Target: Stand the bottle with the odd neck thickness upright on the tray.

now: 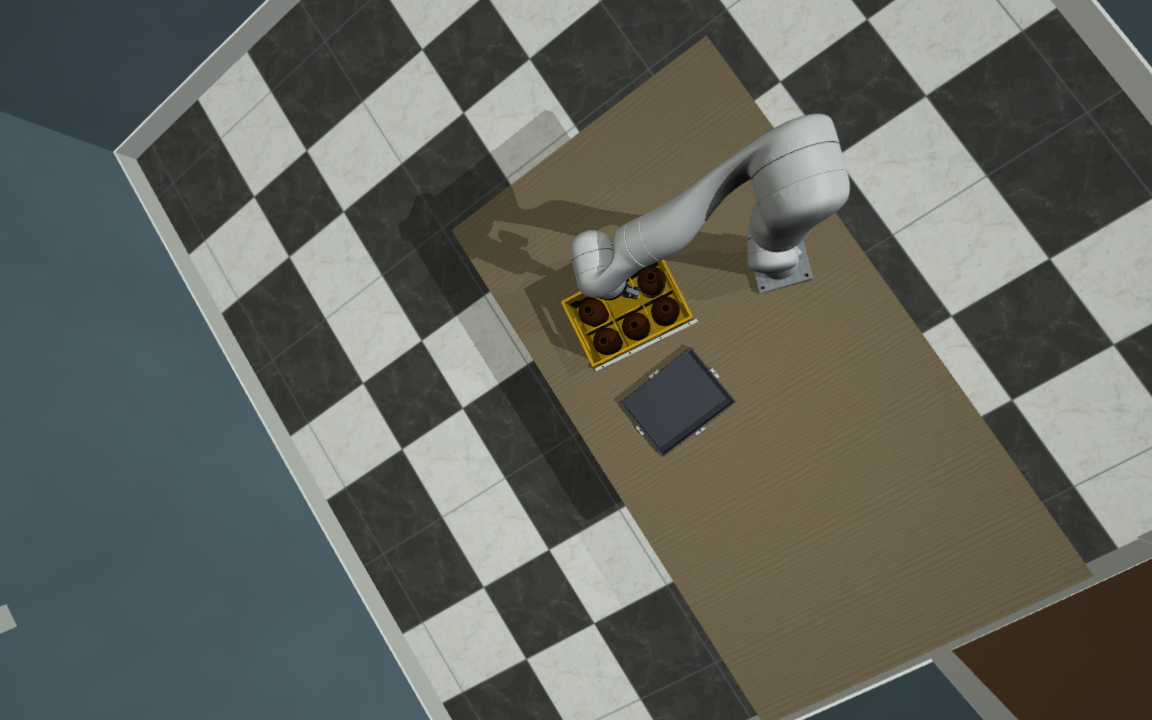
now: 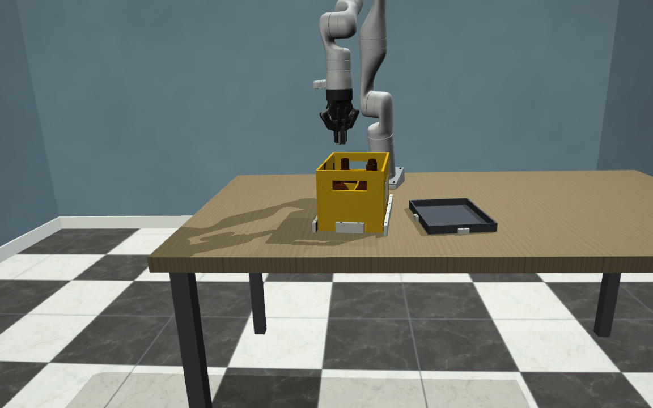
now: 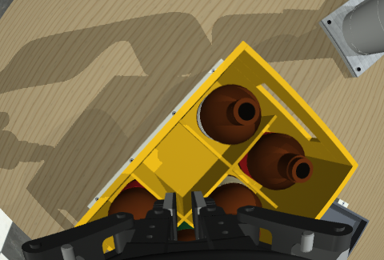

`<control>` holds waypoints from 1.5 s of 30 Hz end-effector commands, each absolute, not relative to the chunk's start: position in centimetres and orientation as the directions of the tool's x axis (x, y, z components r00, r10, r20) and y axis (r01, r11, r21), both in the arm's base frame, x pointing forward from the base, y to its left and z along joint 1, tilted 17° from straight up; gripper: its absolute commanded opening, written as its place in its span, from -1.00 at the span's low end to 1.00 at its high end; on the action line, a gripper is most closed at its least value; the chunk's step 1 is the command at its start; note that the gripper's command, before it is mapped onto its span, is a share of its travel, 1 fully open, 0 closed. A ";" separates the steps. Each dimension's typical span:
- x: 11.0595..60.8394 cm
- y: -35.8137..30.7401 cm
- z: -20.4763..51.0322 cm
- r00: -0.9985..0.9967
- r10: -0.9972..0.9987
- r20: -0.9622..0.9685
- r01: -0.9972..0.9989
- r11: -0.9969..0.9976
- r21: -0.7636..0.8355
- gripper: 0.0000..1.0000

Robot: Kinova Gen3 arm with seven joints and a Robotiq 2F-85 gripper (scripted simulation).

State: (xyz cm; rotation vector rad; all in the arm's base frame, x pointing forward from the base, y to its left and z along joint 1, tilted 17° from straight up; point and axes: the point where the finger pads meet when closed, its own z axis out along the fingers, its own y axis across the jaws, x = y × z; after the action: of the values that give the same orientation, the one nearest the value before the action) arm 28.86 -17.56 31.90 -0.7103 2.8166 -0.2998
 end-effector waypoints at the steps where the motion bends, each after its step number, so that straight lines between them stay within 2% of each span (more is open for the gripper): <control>1: 28.9 -17.6 32.0 -0.859 -0.486 -0.163 -0.441 0.862 -0.250 0.27; 45: 29.0 -17.6 31.6 -0.859 -0.486 -0.163 -0.441 0.862 -0.250 0.27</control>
State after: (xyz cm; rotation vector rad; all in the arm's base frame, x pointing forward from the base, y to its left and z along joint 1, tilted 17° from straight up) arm 28.97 -17.63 31.69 -0.7096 2.8149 -0.3024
